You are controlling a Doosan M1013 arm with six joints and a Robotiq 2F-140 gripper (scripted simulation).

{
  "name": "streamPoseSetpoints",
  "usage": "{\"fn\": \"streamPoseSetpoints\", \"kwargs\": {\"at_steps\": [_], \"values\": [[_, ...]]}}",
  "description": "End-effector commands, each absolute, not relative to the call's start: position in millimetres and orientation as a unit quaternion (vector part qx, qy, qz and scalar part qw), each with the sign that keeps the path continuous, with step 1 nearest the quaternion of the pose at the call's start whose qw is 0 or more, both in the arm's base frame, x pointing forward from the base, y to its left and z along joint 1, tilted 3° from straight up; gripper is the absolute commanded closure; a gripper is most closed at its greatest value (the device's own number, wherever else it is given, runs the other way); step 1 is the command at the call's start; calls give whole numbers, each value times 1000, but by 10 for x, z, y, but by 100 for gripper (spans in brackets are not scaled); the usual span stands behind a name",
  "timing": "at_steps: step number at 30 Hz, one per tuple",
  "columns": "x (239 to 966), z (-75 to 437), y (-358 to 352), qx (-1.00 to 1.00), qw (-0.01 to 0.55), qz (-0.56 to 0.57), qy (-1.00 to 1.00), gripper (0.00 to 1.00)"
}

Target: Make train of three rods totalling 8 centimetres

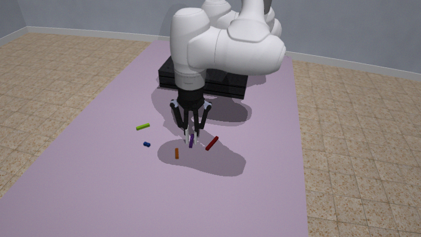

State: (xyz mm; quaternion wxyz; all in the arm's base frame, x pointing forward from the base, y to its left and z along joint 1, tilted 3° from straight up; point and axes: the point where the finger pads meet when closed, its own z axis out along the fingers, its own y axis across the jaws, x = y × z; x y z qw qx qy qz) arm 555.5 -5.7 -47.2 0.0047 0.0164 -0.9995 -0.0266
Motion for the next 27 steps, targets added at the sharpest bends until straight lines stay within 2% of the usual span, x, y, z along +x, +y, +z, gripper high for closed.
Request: {"fn": "streamPoseSetpoints", "kwargs": {"at_steps": [1, 2, 27], "values": [[5555, -471, -56, 16, 5, -27, -999, 85], [5555, -471, -56, 16, 5, -27, -999, 97], [5555, -471, -56, 16, 5, -27, -999, 97]]}}
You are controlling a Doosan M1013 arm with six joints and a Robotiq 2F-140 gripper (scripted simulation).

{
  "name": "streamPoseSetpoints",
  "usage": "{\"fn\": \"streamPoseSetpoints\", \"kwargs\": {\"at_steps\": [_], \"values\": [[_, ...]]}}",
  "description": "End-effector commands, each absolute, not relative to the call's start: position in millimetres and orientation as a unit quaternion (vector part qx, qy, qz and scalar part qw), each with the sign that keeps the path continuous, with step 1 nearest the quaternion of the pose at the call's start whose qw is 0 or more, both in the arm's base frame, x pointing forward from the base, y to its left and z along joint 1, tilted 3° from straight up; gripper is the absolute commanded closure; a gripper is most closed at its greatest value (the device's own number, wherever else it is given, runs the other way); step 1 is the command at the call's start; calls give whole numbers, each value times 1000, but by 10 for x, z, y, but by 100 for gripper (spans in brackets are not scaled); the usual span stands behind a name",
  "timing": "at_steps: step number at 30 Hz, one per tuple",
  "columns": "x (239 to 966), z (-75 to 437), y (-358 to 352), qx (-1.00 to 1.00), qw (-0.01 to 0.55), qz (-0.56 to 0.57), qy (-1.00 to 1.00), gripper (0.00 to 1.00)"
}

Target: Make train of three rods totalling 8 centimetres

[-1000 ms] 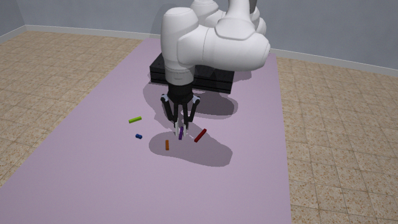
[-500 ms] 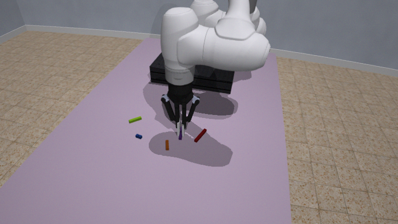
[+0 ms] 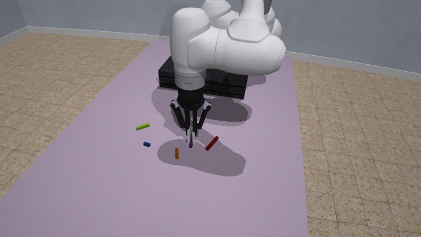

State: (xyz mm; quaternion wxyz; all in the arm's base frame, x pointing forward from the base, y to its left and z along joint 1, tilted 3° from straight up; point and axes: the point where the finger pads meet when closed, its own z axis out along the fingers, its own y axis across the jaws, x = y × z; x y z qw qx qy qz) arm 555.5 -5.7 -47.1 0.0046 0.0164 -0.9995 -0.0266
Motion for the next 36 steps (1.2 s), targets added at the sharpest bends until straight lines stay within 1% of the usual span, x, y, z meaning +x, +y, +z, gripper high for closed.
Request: {"fn": "streamPoseSetpoints", "kwargs": {"at_steps": [1, 15, 19, 26, 28, 32, 36], "values": [[5555, -471, -56, 16, 5, -27, -999, 97], [5556, -412, -59, 16, 5, -27, -999, 97], [5558, -216, -70, 16, 5, -27, -999, 97], [5563, 298, -97, 16, 5, -27, -999, 97], [5563, 298, -97, 16, 5, -27, -999, 97], [5565, 488, -107, 16, 5, -27, -999, 97], [5565, 527, -109, 16, 5, -27, -999, 97]]}}
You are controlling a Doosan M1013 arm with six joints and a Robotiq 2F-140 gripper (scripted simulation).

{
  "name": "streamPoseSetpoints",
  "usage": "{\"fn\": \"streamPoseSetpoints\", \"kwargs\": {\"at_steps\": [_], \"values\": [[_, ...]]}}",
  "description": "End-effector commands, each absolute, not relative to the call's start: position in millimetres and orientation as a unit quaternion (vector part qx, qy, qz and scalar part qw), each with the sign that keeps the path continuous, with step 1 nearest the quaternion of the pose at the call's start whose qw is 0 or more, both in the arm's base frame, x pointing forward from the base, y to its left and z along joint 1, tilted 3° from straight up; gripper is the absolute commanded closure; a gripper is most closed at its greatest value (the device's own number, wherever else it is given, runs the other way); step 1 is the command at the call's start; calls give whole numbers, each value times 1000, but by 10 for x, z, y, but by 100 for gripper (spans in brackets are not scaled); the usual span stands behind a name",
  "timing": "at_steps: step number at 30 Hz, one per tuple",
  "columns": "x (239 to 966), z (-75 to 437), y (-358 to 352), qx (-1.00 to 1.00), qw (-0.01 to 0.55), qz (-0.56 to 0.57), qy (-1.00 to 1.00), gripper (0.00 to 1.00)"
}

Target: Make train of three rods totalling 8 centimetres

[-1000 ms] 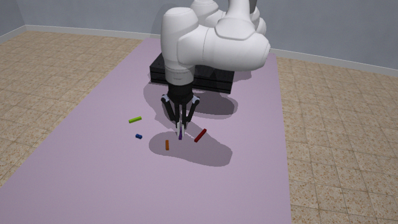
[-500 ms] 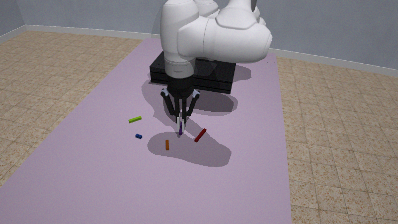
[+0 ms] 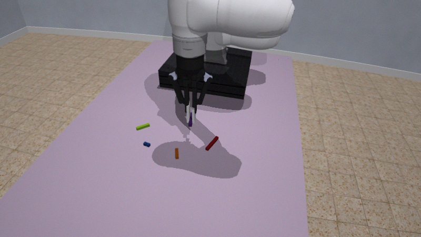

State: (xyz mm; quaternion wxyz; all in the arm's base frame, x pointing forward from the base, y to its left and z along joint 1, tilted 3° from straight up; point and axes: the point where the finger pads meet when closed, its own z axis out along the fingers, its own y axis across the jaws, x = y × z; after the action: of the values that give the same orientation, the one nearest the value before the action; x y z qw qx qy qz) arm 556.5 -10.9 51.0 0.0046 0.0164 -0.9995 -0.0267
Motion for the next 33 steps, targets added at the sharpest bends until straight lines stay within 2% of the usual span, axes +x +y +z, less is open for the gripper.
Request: {"fn": "streamPoseSetpoints", "kwargs": {"at_steps": [1, 12, 33], "values": [[5565, 527, -109, 16, 5, -27, -999, 97], [5584, 526, -141, 36, 4, -27, -999, 97], [5922, 494, -804, 414, -6, -26, -910, 97]]}}
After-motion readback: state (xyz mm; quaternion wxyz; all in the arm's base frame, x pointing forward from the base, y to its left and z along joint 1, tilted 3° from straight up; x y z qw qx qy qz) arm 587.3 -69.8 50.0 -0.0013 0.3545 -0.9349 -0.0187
